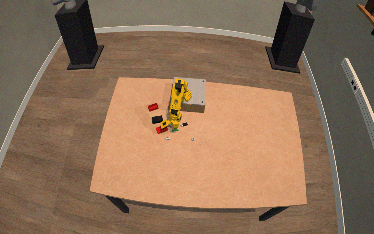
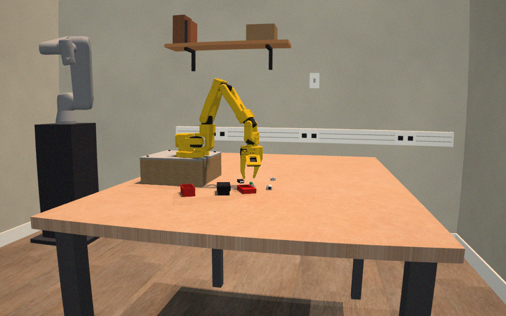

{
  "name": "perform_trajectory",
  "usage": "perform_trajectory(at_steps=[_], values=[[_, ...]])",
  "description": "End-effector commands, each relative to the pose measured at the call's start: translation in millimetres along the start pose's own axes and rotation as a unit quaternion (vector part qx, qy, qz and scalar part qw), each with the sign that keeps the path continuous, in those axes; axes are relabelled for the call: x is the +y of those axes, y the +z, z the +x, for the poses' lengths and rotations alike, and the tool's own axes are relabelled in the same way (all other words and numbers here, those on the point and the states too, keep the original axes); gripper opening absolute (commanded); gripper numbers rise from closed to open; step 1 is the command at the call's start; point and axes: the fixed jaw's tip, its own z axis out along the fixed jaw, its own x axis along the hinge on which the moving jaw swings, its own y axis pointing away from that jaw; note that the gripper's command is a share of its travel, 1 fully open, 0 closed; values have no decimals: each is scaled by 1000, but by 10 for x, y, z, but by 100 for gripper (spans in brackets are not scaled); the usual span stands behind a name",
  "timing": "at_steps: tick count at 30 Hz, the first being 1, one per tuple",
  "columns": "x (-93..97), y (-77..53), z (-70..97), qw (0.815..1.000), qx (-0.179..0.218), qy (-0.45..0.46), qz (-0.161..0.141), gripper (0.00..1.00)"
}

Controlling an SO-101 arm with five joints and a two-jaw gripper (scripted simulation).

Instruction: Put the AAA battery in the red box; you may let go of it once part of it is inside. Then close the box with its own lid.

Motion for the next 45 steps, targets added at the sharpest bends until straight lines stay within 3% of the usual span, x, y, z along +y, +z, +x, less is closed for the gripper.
perform_trajectory(at_steps=[1,17,45], values=[[8,31,18,1000,1,0,1,15],[8,147,18,1000,1,0,1,15],[31,220,7,1000,1,0,1,15]])
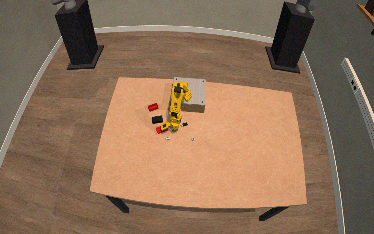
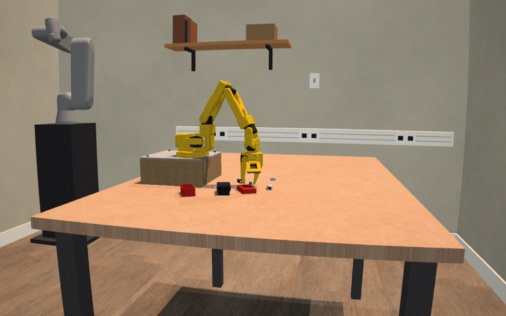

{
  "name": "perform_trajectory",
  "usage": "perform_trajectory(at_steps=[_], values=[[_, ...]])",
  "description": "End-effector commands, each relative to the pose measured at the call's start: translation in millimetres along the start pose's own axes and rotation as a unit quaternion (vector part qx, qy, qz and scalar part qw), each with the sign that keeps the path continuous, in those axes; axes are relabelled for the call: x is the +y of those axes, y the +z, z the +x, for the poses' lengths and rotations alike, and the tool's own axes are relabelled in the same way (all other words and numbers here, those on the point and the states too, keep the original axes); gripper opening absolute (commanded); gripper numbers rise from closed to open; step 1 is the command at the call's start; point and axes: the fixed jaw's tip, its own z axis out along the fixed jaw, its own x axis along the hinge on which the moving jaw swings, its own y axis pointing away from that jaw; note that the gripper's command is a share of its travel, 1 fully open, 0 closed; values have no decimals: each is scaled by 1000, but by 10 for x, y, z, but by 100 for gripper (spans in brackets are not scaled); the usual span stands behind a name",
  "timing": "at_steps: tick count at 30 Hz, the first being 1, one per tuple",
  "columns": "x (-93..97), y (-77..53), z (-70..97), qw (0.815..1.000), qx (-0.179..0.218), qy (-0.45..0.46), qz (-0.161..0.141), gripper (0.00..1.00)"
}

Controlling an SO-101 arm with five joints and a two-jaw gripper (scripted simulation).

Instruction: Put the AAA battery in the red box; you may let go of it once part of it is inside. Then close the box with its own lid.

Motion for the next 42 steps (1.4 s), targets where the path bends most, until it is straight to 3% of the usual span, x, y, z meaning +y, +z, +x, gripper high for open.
perform_trajectory(at_steps=[1,29,42], values=[[29,31,7,1000,0,0,-1,15],[36,41,4,1000,0,0,-1,15],[36,41,4,1000,0,0,-1,9]])
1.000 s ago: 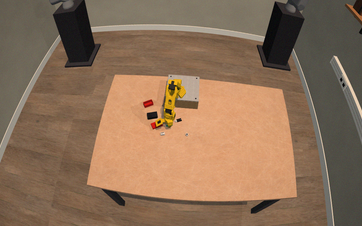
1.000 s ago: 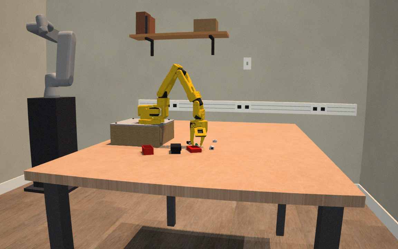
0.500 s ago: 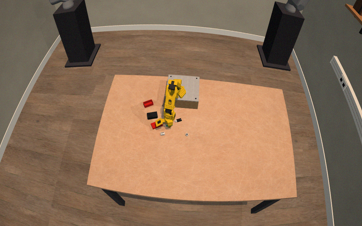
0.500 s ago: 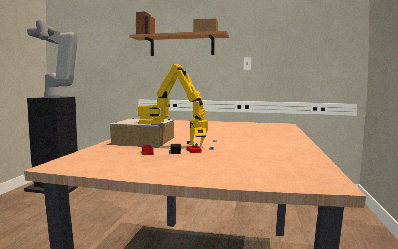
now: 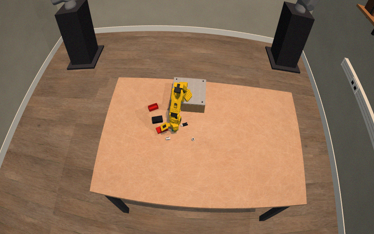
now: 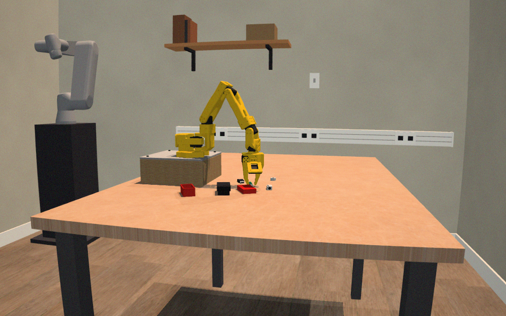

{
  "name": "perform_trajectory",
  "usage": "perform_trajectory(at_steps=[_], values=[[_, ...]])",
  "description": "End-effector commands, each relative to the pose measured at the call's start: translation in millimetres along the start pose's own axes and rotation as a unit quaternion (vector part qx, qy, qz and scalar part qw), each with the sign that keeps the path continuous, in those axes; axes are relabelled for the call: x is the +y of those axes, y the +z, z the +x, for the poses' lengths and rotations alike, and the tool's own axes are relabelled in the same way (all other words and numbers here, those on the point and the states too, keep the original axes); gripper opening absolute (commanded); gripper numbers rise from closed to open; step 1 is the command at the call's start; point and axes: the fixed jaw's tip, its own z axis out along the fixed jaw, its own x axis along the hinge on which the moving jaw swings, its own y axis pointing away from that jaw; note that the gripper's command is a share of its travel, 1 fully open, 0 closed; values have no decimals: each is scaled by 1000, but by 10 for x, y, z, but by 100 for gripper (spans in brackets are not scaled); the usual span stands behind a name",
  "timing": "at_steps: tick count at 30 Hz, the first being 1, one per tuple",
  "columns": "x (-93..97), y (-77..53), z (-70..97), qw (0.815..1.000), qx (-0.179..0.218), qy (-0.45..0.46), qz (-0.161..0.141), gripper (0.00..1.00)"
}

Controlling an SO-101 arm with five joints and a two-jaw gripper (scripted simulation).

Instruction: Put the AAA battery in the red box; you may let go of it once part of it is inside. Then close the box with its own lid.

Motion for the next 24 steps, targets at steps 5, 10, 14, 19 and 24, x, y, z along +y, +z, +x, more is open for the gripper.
perform_trajectory(at_steps=[5,10,14,19,24], values=[[1,27,22,1000,2,0,2,5],[1,27,22,1000,2,0,2,3],[1,27,22,1000,2,0,2,3],[0,27,22,1000,2,0,2,3],[0,27,22,1000,2,0,2,3]])
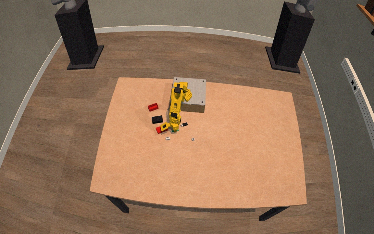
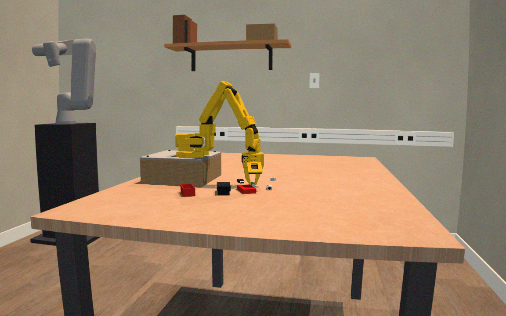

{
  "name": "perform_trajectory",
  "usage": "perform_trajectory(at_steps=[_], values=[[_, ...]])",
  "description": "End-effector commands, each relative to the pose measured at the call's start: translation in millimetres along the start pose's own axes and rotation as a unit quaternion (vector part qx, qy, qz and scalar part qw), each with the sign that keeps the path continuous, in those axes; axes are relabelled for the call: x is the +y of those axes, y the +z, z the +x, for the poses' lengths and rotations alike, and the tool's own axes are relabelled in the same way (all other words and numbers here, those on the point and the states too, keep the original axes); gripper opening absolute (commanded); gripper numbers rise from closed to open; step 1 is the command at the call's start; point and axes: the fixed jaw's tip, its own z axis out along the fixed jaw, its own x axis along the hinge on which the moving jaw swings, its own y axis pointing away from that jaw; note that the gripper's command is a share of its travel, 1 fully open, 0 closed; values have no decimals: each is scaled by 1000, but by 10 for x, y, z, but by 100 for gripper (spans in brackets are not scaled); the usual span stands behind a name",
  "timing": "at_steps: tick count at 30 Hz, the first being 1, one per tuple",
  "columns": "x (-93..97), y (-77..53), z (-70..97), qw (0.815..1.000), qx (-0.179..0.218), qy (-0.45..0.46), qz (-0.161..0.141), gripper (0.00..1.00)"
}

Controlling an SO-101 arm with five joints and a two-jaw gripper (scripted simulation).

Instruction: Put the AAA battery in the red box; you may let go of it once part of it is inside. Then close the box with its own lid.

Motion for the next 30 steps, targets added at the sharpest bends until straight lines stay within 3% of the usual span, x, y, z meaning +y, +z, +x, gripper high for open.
perform_trajectory(at_steps=[1,17,30], values=[[0,27,22,1000,2,0,2,3],[3,10,20,1000,2,0,2,3],[24,-159,10,1000,2,0,2,3]])
